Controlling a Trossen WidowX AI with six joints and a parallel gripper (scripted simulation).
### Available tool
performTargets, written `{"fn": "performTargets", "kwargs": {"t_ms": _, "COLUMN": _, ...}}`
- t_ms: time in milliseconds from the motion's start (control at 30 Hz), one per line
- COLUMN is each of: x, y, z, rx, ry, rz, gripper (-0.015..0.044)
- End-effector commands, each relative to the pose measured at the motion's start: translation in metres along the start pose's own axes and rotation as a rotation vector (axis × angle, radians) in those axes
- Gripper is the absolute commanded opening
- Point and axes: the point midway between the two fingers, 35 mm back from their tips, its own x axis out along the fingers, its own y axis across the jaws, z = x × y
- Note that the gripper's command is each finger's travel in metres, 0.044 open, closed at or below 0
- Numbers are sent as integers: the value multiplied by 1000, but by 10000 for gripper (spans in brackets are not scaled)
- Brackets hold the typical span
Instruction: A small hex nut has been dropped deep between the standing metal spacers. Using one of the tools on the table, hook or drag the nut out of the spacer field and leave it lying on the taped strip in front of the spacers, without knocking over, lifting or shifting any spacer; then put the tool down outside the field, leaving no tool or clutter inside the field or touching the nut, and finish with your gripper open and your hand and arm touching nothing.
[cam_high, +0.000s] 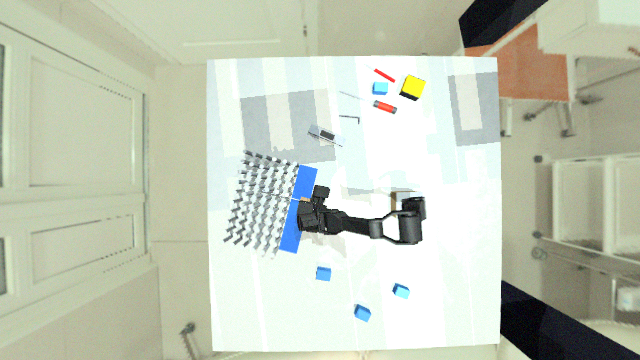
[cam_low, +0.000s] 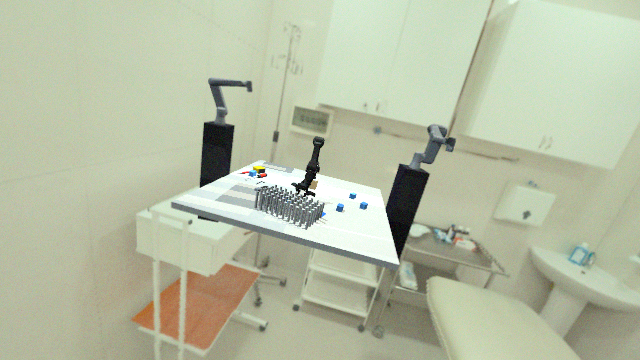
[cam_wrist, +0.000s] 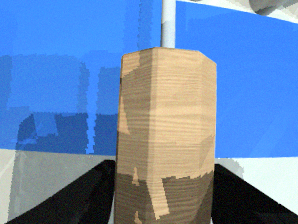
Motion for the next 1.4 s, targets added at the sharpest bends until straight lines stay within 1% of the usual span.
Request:
{"fn": "performTargets", "kwargs": {"t_ms": 0, "x": 0, "y": 1, "z": 1, "rx": -1, "ry": -8, "rz": 5, "gripper": 0}}
{"fn": "performTargets", "kwargs": {"t_ms": 1367, "x": -7, "y": 1, "z": -22, "rx": 1, "ry": -4, "rz": 4, "gripper": 0}}
